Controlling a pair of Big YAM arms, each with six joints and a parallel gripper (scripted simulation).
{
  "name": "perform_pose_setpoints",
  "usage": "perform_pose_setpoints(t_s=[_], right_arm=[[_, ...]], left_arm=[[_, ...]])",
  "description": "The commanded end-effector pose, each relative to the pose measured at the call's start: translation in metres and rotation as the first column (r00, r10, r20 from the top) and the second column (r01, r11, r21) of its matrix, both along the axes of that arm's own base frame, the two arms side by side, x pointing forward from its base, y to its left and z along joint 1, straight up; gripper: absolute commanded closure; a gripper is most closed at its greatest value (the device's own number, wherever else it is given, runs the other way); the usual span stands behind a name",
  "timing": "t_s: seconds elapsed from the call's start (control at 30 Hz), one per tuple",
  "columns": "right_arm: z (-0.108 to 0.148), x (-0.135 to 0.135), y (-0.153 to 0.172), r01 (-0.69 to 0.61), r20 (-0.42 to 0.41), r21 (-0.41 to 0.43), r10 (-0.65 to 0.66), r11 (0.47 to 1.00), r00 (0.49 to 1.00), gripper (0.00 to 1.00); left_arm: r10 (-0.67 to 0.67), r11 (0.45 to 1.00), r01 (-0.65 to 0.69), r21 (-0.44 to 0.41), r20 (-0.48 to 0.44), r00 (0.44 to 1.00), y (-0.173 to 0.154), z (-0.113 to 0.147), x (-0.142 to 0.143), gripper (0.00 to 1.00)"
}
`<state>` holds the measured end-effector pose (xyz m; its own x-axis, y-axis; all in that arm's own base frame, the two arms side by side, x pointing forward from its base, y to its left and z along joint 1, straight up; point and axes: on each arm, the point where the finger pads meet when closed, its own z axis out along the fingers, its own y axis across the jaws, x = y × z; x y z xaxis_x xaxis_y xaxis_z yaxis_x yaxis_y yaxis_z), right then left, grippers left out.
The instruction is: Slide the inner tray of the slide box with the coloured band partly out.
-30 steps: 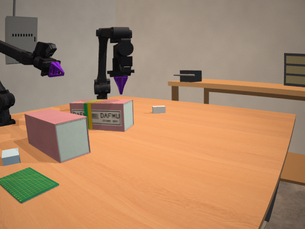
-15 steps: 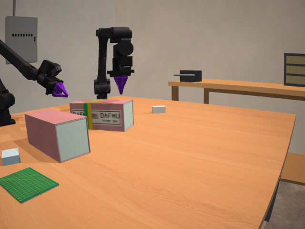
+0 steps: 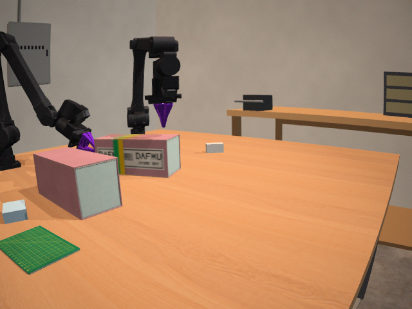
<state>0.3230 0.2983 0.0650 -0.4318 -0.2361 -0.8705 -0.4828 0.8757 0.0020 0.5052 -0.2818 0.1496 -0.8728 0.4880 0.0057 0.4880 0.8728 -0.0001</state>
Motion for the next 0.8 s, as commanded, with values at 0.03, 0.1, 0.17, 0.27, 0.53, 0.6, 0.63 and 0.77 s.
perform_pose_setpoints(t_s=[0.03,0.1,0.17,0.27,0.53,0.6,0.63,0.77], right_arm=[[-0.007,-0.002,0.006,-0.022,0.015,0.006,0.021,1.000,1.000,1.00],[-0.010,-0.002,0.007,-0.023,0.014,0.005,0.023,1.000,1.000,1.00],[-0.009,0.000,0.010,-0.023,0.017,0.010,0.023,1.000,1.000,1.00],[0.004,0.005,0.012,-0.015,0.035,0.039,0.014,0.999,0.999,1.00],[-0.009,0.000,0.008,-0.016,0.011,0.013,0.016,1.000,1.000,1.00],[-0.009,0.000,0.008,-0.016,0.011,0.013,0.016,1.000,1.000,1.00],[-0.009,0.000,0.008,-0.016,0.011,0.013,0.016,1.000,1.000,1.00],[-0.009,0.000,0.008,-0.016,0.011,0.013,0.016,1.000,1.000,1.00]], left_arm=[[0.000,1.000,0.000,-0.006,0.008,1.000,-0.005,0.005,0.005,1.00],[0.000,1.000,0.000,-0.006,0.008,1.000,-0.005,0.005,0.005,1.00],[0.000,1.000,0.000,-0.006,0.008,1.000,-0.005,0.005,0.005,1.00],[0.000,1.000,0.000,-0.006,0.008,1.000,-0.005,0.005,0.005,1.00],[0.007,1.000,-0.007,0.000,-0.001,1.000,-0.002,-0.015,0.006,1.00],[0.011,1.000,-0.011,0.000,-0.002,1.000,-0.001,-0.017,0.006,1.00],[0.013,1.000,-0.013,0.000,-0.002,1.000,0.000,-0.018,0.007,1.00],[0.022,1.000,-0.022,-0.001,0.000,1.000,0.003,-0.022,0.009,1.00]])
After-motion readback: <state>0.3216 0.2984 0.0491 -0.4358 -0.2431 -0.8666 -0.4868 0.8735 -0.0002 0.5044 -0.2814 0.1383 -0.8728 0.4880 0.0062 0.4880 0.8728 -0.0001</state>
